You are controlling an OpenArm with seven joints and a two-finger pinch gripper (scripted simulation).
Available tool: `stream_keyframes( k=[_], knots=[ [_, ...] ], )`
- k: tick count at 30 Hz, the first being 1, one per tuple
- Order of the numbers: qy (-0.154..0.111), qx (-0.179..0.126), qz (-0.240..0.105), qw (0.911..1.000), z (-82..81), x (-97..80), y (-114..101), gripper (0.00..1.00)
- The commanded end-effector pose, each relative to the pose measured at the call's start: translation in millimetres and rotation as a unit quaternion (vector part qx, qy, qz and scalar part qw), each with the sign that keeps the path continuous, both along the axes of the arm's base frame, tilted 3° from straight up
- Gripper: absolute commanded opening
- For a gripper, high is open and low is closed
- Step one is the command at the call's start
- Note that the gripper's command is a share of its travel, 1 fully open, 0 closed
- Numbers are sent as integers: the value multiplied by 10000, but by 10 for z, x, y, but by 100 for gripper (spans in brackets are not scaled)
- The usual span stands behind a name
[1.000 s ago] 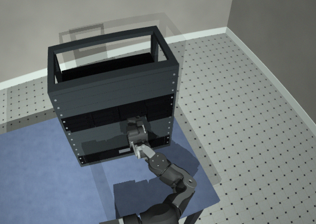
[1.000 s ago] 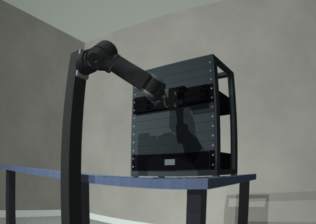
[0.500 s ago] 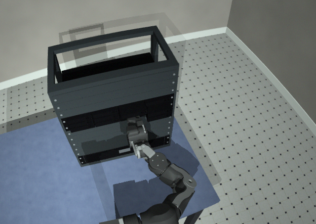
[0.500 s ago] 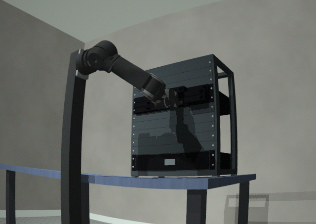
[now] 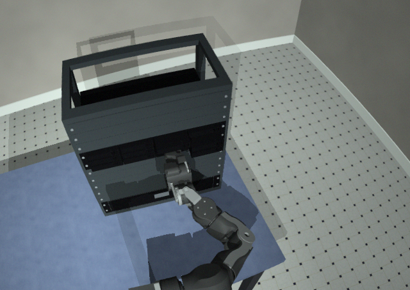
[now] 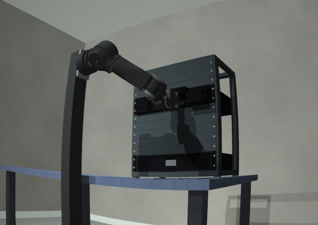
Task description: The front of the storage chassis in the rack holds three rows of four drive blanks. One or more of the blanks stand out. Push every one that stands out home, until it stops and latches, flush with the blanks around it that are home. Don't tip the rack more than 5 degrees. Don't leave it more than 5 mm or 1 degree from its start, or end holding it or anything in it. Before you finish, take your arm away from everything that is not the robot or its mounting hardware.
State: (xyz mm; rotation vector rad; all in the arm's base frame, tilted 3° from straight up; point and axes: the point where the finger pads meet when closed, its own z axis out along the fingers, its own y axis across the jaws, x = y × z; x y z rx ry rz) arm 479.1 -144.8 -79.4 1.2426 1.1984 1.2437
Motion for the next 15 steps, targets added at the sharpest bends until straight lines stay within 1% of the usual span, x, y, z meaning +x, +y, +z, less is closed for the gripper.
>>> stream_keyframes(
  k=[1,4,7,13,15],
  knots=[
    [-61,7,28,10000,49,3,16,0],
    [-70,8,34,10000,55,-55,20,0],
    [-71,8,33,10000,55,-176,18,0],
    [-74,7,31,10000,57,-578,14,0],
    [-74,7,31,10000,57,-578,14,0]
  ],
)
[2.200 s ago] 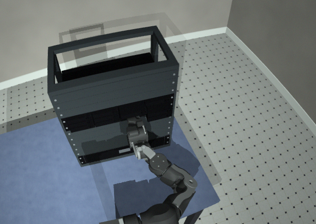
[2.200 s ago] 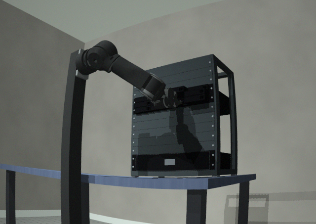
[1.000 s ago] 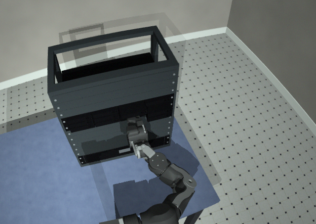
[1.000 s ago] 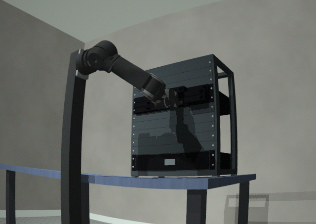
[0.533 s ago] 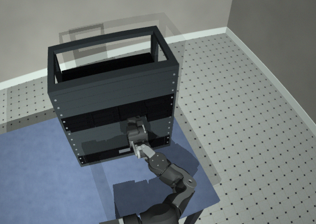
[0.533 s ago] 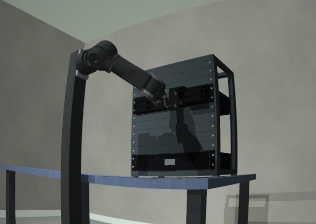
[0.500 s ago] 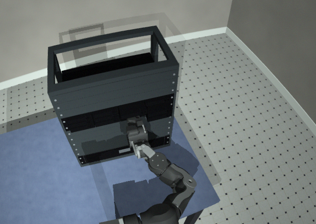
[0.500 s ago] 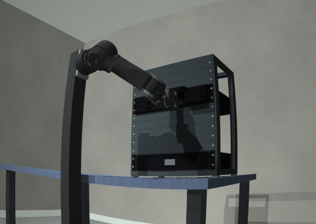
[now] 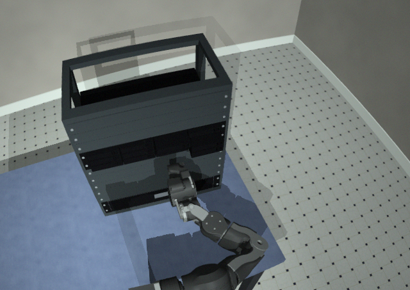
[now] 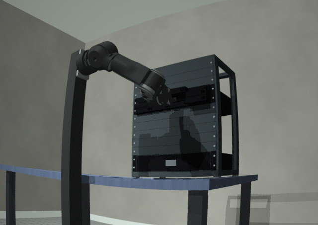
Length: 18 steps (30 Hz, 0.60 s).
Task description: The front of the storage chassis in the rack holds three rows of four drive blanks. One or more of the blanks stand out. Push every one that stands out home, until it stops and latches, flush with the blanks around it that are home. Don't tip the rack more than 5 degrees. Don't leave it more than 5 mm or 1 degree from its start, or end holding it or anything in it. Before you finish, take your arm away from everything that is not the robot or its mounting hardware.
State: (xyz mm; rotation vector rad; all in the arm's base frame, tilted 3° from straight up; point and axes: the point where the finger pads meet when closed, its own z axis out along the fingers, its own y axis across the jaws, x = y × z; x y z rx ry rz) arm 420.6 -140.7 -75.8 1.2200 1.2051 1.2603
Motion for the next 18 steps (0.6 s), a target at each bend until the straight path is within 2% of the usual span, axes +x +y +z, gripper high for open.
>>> stream_keyframes(
  k=[1,5,8,18],
  knots=[
    [-6,32,-63,10000,22,-64,-28,0],
    [-8,31,-63,10000,22,-309,-30,0],
    [-9,31,-63,10000,22,-425,-31,0],
    [-9,30,-63,10000,43,-489,-35,0]
  ],
)
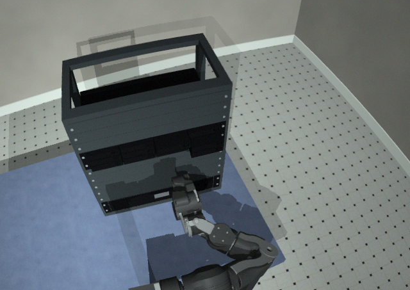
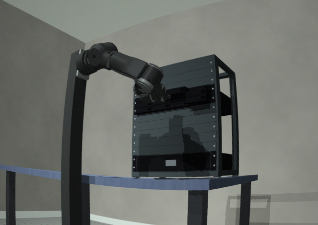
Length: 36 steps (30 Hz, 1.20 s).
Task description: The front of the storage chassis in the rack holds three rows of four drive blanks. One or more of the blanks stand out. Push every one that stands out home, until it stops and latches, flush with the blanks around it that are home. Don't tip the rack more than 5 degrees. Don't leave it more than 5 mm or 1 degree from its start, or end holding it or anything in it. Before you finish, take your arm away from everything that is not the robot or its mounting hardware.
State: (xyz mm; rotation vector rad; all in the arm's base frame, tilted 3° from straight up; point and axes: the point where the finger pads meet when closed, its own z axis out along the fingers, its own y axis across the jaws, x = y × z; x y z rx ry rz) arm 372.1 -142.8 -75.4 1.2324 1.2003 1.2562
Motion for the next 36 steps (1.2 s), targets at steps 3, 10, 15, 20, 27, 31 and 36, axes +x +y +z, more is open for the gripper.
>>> stream_keyframes(
  k=[3,10,15,20,27,31,36],
  knots=[
    [-38,-1,-24,10000,175,-15,-38,0],
    [-20,-4,-44,10000,258,11,-65,0],
    [-18,-3,-44,10000,258,192,-63,0],
    [-14,-1,-43,10000,259,472,-60,0],
    [-24,0,-31,10000,267,634,-51,0],
    [-24,0,-31,10000,267,634,-51,0],
    [-24,0,-31,10000,267,634,-51,0]
  ],
)
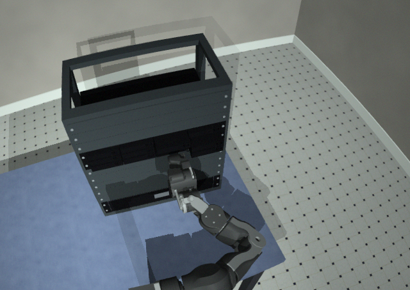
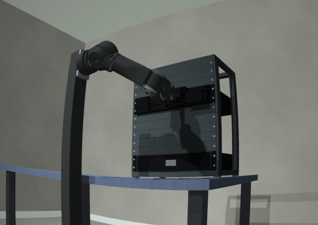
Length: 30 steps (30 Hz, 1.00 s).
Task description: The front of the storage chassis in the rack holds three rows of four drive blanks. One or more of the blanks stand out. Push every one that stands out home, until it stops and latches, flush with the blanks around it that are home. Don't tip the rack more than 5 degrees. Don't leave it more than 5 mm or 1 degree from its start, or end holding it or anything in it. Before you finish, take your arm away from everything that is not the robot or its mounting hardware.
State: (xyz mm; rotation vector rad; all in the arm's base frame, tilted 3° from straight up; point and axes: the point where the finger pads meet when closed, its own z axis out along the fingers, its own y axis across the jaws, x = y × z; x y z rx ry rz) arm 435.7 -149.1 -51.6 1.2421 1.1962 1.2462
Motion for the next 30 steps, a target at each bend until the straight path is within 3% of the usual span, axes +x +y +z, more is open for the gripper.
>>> stream_keyframes(
  k=[1,30],
  knots=[
    [-53,-3,22,10000,29,-1,12,0],
    [-41,-4,11,10000,30,12,35,0]
  ],
)
